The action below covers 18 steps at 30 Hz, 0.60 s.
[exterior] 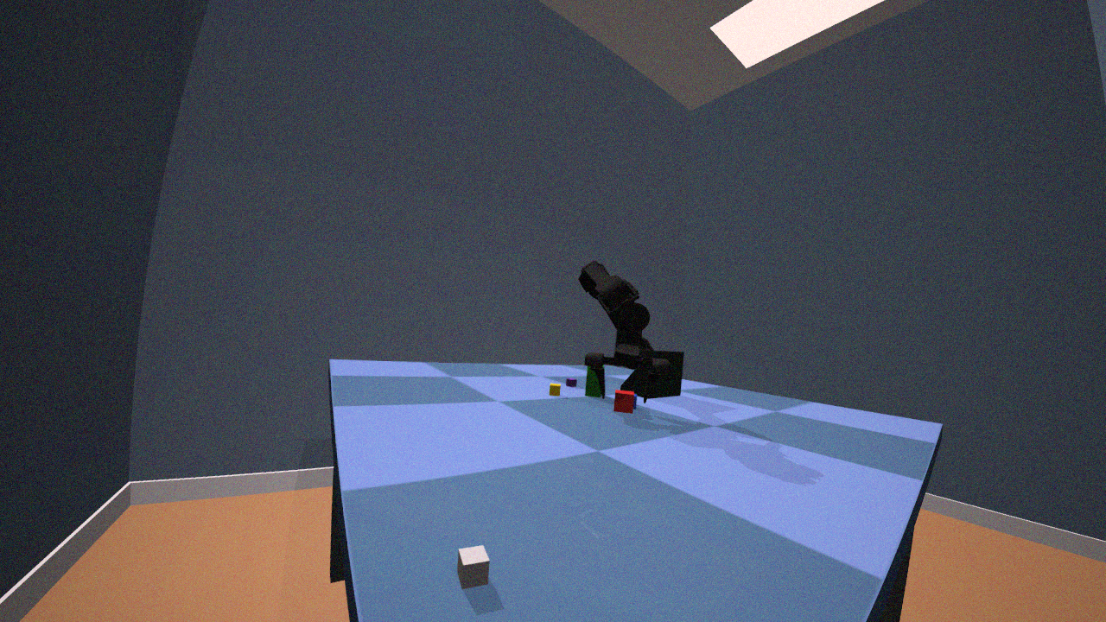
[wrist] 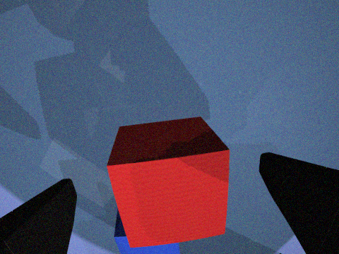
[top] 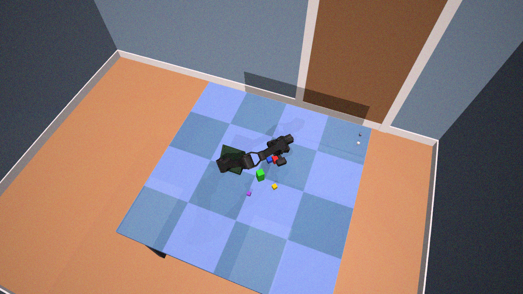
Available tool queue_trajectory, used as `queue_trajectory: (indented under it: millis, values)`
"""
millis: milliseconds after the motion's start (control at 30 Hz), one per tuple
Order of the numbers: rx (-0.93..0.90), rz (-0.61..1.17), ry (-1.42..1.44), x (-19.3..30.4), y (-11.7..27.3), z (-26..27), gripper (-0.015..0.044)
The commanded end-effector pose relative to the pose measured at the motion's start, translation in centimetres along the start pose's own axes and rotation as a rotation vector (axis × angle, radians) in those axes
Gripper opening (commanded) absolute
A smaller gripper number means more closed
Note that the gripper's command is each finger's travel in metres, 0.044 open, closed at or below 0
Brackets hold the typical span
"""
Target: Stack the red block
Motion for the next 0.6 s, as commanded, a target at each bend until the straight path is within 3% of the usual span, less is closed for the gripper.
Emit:
queue_trajectory:
  millis: [0,567]
  values:
    - [0.004,0.002,0.005,0.1,-0.63,0.03,0.044]
    - [0.005,0.003,0.005,0.17,-1.5,0.05,0.044]
Point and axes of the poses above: the point midway between the two fingers, 35 mm back from their tips, its own y axis back along the fingers, its own z axis across the jaws, x = y × z, the point moved 1 cm from there along y, back along the fingers, and after that the axes turned 10 degrees about y, right-handed, at the moved point
